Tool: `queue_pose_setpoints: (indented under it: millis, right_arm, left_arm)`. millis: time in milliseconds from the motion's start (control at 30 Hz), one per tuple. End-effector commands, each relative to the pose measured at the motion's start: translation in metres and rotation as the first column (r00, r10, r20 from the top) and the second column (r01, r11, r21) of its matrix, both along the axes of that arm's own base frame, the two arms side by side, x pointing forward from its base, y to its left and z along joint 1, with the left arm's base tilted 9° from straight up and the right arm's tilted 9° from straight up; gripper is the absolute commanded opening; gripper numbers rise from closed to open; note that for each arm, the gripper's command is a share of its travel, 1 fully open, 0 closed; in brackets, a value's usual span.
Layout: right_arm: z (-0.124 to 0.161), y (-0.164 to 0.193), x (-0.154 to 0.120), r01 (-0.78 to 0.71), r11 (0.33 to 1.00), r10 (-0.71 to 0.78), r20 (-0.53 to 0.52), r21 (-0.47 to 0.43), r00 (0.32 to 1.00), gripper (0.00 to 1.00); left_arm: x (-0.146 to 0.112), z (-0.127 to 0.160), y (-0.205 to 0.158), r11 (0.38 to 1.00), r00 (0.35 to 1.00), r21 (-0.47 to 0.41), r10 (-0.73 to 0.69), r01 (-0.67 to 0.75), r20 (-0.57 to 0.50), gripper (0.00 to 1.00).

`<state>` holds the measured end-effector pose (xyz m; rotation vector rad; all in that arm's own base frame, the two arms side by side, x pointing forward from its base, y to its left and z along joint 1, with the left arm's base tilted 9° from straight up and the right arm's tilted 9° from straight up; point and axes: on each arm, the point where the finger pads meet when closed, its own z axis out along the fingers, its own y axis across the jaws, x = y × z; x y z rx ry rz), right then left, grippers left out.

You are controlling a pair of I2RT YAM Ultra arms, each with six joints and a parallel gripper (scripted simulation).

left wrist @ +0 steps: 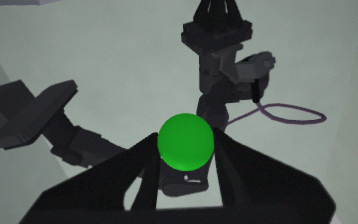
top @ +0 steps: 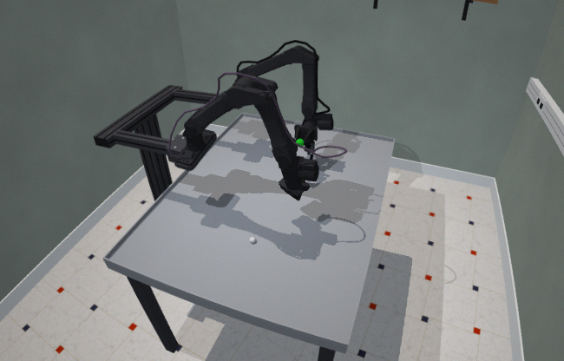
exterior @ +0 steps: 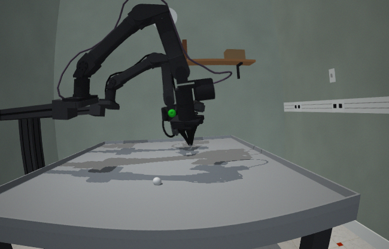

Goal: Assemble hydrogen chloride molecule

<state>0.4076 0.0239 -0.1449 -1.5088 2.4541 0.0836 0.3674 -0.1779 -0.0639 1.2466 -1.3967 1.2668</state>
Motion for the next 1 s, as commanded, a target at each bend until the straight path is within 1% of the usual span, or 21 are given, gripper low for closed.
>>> queue_pose_setpoints:
  millis: [0,300,367,400,467,567,867,933,967]
  right_arm:
    - [-0.005,0.027,-0.001,-0.056,0.994,0.053,0.030,0.097,0.998,0.00]
    - [-0.002,0.060,0.000,-0.127,0.960,0.107,0.091,0.249,0.990,0.00]
    - [-0.002,0.060,0.000,-0.127,0.960,0.107,0.091,0.249,0.990,0.00]
    - [0.001,0.064,0.004,-0.138,0.954,0.112,0.108,0.266,0.988,0.00]
    - [-0.001,0.071,-0.003,-0.152,0.942,0.125,0.107,0.300,0.986,0.00]
    - [0.002,0.081,-0.002,-0.177,0.922,0.139,0.131,0.345,0.982,0.00]
    - [0.012,0.112,-0.008,-0.264,0.834,0.187,0.203,0.485,0.961,0.00]
    - [0.012,0.112,-0.008,-0.264,0.834,0.187,0.203,0.485,0.961,0.00]
    - [0.014,0.116,-0.007,-0.272,0.822,0.187,0.214,0.501,0.959,0.00]
  left_arm:
    - [0.004,0.003,-0.007,1.000,1.000,-0.016,-0.020,0.020,0.022,0.00]
    - [0.004,0.003,-0.007,1.000,1.000,-0.016,-0.020,0.020,0.022,0.00]
    - [0.004,0.003,-0.007,1.000,1.000,-0.016,-0.020,0.020,0.022,0.00]
    - [0.004,0.003,-0.007,1.000,1.000,-0.016,-0.020,0.020,0.022,0.00]
    - [0.004,0.003,-0.007,1.000,1.000,-0.016,-0.020,0.020,0.022,0.00]
    - [0.004,0.003,-0.007,1.000,1.000,-0.016,-0.020,0.020,0.022,0.00]
    - [0.004,0.003,-0.007,1.000,1.000,-0.016,-0.020,0.020,0.022,0.00]
    - [0.004,0.003,-0.007,1.000,1.000,-0.016,-0.020,0.020,0.022,0.00]
    - [0.004,0.003,-0.007,1.000,1.000,-0.016,-0.020,0.020,0.022,0.00]
